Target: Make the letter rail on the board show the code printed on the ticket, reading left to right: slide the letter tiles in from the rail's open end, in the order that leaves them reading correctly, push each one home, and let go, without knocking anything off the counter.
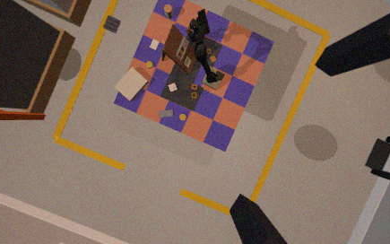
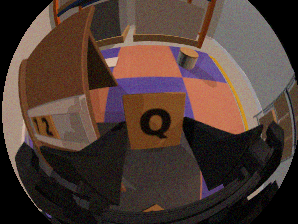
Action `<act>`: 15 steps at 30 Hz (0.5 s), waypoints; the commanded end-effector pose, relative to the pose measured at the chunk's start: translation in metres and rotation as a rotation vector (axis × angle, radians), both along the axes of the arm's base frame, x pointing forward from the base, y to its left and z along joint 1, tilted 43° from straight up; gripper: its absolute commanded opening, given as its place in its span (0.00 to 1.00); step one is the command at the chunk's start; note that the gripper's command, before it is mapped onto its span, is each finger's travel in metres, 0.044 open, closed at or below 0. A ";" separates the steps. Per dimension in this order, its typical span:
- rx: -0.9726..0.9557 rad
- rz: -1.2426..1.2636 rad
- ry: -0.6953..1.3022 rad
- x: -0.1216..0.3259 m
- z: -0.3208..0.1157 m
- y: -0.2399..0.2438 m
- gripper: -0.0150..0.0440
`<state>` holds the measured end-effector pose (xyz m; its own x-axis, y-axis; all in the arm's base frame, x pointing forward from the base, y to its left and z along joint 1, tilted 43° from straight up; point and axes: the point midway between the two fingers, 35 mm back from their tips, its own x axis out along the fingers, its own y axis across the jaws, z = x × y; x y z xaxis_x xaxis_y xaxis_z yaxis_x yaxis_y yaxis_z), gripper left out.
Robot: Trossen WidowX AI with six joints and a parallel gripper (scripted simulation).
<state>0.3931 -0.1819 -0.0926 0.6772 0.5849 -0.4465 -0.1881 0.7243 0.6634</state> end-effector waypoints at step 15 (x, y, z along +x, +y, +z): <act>0.005 0.000 0.007 -0.002 0.005 0.008 0.25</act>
